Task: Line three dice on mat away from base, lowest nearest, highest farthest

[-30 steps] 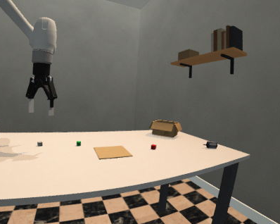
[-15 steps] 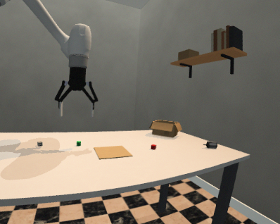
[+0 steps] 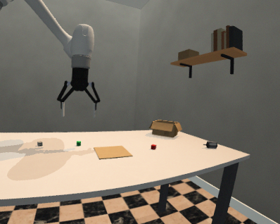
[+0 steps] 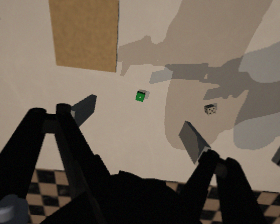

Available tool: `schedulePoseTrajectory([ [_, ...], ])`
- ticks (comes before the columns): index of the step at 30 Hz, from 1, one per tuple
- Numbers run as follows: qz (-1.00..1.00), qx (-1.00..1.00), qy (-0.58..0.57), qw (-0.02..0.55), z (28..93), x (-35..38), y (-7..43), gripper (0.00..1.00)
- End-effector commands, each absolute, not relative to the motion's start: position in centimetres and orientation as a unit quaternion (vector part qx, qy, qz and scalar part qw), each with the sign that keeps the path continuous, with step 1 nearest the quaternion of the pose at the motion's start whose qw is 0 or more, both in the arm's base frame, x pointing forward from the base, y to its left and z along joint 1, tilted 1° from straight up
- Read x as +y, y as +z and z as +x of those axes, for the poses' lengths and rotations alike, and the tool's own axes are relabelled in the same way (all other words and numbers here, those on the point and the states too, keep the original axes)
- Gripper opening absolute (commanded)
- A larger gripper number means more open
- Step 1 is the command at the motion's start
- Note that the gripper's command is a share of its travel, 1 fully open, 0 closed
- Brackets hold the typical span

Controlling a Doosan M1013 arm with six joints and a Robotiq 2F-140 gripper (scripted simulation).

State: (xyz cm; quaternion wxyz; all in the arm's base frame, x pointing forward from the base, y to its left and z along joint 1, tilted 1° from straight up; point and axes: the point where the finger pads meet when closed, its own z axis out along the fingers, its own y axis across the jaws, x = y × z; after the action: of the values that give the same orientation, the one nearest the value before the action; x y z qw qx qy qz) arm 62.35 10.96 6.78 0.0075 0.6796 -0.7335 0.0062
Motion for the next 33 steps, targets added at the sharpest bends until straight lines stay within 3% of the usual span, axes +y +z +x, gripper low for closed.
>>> schedulePoseTrajectory([
  [1, 0.681, -0.732, 0.006, 0.007, 62.4, 11.0, 6.8, 1.00],
  [33, 0.973, -0.230, 0.002, 0.009, 62.4, 11.0, 4.0, 1.00],
])
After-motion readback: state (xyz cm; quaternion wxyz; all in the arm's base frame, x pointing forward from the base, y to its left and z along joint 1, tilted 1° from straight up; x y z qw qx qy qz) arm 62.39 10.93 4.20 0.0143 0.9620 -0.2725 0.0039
